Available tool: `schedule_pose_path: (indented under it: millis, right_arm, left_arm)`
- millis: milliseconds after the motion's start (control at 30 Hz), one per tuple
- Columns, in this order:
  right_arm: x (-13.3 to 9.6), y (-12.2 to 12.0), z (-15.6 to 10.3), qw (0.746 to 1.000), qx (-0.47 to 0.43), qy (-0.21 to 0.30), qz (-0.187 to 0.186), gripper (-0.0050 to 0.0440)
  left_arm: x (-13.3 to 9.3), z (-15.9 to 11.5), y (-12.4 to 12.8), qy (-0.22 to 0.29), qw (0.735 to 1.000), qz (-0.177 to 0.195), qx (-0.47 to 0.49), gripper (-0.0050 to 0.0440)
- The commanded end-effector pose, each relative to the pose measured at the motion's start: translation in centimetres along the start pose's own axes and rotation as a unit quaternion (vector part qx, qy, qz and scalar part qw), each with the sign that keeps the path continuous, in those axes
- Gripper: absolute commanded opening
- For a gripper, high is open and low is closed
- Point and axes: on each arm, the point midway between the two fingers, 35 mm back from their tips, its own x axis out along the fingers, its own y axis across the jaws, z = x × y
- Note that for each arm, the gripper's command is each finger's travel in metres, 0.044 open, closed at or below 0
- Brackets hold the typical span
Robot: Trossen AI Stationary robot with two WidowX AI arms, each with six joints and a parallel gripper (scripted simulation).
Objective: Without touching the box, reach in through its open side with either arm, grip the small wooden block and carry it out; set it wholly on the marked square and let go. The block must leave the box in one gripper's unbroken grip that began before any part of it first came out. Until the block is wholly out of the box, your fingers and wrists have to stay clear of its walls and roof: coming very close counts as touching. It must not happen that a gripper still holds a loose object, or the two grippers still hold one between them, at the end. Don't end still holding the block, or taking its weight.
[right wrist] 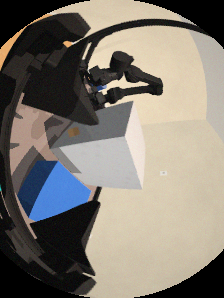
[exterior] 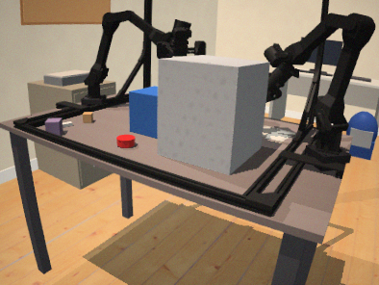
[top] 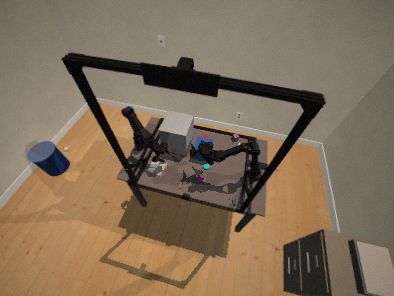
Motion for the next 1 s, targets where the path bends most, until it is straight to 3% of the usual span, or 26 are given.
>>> schedule_pose_path:
  millis: [0,967]
  right_arm:
    - [-2.38,2.29,-0.93,1.000,-0.028,0.005,0.012,0.0400]
    - [-2.53,2.40,-0.96,0.999,-0.029,0.005,0.013,0.0400]
  left_arm:
    - [-0.52,-1.12,0.89,-0.042,0.994,0.024,-0.095,0.0400]
    - [-0.54,-1.18,0.94,-0.043,0.994,0.024,-0.099,0.0400]
